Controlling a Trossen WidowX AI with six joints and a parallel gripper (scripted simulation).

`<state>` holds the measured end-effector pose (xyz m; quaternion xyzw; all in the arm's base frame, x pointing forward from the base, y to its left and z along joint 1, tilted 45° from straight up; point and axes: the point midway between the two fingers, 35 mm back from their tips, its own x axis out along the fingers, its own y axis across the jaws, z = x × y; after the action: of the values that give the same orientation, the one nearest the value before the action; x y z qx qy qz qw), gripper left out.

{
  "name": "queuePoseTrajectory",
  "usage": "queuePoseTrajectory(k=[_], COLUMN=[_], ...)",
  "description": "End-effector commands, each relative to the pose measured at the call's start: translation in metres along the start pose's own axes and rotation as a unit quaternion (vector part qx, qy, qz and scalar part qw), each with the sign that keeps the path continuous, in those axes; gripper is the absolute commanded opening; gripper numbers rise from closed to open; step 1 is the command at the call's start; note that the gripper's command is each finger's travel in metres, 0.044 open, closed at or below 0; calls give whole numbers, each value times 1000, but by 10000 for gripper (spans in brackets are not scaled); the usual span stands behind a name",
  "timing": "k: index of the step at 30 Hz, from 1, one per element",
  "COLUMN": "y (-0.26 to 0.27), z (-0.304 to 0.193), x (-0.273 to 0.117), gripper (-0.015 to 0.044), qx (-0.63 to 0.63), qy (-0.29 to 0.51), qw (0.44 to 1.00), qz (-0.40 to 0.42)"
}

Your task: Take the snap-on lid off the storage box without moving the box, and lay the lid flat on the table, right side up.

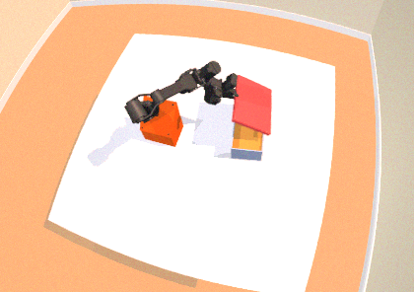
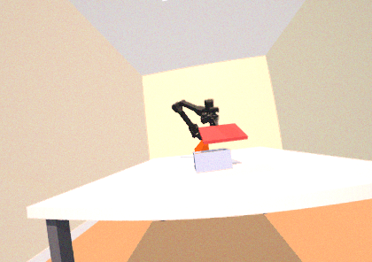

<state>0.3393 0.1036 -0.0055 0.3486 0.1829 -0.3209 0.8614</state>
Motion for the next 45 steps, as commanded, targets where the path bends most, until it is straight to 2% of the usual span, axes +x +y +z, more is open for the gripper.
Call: queuePoseTrajectory(k=[1,45], y=[3,0], z=[-10,-99], x=[-2,-9], gripper=[0,0], qx=[3,6], qy=[-1,2], qw=[1000,1000], qz=[4,5])
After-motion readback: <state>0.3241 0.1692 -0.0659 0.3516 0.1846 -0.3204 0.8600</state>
